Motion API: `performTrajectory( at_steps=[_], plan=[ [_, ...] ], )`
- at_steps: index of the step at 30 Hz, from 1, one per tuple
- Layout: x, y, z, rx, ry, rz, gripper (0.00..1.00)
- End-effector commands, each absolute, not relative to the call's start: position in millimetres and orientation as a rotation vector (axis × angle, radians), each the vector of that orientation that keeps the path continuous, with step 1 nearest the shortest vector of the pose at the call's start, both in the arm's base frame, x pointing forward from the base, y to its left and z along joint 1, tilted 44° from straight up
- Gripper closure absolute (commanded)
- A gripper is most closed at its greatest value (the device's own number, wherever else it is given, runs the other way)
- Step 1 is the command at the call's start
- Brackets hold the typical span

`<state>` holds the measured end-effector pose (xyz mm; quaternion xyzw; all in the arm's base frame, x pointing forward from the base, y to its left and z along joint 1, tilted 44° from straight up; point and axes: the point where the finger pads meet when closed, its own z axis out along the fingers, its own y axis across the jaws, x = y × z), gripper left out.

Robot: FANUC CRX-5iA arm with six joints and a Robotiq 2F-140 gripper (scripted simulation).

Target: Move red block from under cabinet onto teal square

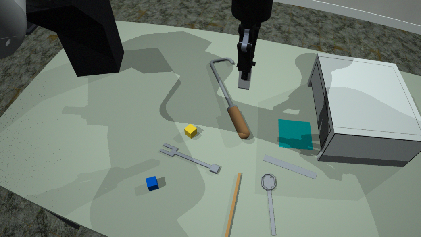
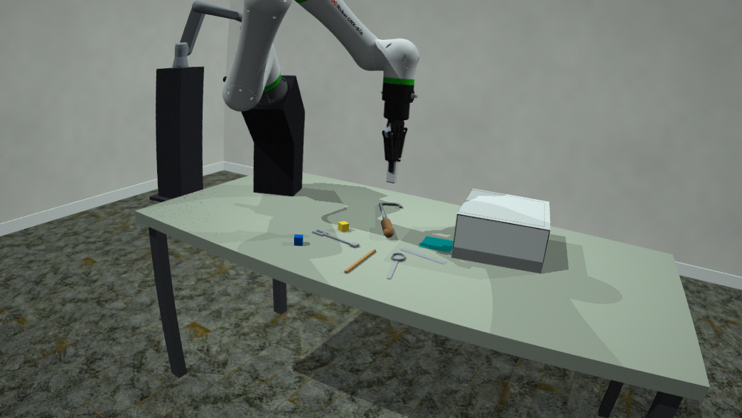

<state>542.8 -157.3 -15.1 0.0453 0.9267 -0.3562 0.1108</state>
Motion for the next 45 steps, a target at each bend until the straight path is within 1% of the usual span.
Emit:
performTrajectory(
  at_steps=[1, 4, 7, 15, 17, 18, 24, 38, 39, 45],
  plan=[
    [542.9, -157.1, -15.1, 0.135, 2.722, -1.046, 1.00],
    [543.0, -157.1, -15.0, 0.235, 2.694, -1.025, 1.00],
    [543.1, -157.1, -14.7, 0.522, 2.595, -0.957, 1.00],
    [543.6, -157.2, -14.0, 0.931, 2.413, -0.832, 1.00],
    [543.6, -157.2, -14.0, 0.931, 2.413, -0.832, 1.00],
    [543.6, -157.2, -13.9, 1.074, 2.327, -0.784, 1.00],
    [543.6, -157.2, -13.9, 1.307, 2.136, -0.699, 1.00],
    [543.6, -157.2, -13.9, 1.309, 2.134, -0.699, 1.00],
    [543.6, -157.2, -13.9, 1.309, 2.134, -0.699, 0.65],
    [543.6, -157.2, -13.9, 1.309, 2.134, -0.699, 0.65]
  ],
)
